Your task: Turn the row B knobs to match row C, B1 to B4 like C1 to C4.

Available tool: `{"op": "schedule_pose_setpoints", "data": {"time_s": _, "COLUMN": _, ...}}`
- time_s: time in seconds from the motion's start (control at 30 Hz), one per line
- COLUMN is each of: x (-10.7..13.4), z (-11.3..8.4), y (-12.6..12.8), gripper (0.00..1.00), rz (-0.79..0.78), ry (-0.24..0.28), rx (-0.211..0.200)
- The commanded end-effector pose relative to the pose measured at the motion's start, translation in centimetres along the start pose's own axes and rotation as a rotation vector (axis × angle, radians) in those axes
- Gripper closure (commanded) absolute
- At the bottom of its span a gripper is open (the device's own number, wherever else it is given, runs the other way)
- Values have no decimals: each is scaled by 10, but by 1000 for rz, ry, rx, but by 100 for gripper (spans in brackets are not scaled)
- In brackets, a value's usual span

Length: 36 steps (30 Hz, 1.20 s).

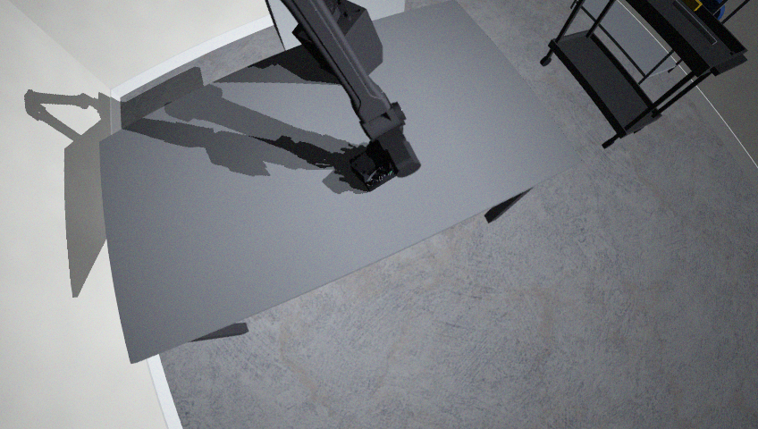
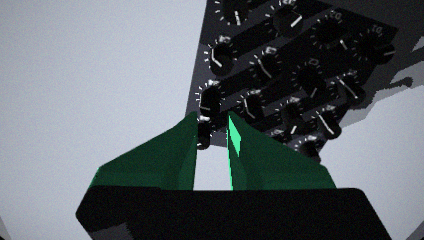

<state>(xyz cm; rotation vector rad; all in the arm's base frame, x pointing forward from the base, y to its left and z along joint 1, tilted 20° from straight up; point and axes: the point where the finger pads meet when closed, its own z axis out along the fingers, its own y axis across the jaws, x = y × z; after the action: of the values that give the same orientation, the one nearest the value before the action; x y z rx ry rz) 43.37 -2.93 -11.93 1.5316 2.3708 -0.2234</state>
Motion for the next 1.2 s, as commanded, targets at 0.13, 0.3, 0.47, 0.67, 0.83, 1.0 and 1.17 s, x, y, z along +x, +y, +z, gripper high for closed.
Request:
{"op": "schedule_pose_setpoints", "data": {"time_s": 0.13, "x": -8, "z": 10, "y": 7, "gripper": 81, "rz": 6, "ry": -8, "rx": -14}}
{"op": "schedule_pose_setpoints", "data": {"time_s": 0.3, "x": -9, "z": 10, "y": 8, "gripper": 81, "rz": 6, "ry": -9, "rx": -16}}
{"op": "schedule_pose_setpoints", "data": {"time_s": 0.47, "x": -9, "z": 11, "y": 7, "gripper": 81, "rz": 6, "ry": -8, "rx": -14}}
{"op": "schedule_pose_setpoints", "data": {"time_s": 0.67, "x": -9, "z": 11, "y": 7, "gripper": 81, "rz": 7, "ry": -8, "rx": -14}}
{"op": "schedule_pose_setpoints", "data": {"time_s": 0.83, "x": -9, "z": 11, "y": 7, "gripper": 81, "rz": 7, "ry": -8, "rx": -14}}
{"op": "schedule_pose_setpoints", "data": {"time_s": 1.0, "x": -9, "z": 11, "y": 7, "gripper": 81, "rz": 7, "ry": -8, "rx": -14}}
{"op": "schedule_pose_setpoints", "data": {"time_s": 1.17, "x": -9, "z": 11, "y": 7, "gripper": 81, "rz": 7, "ry": -8, "rx": -14}}
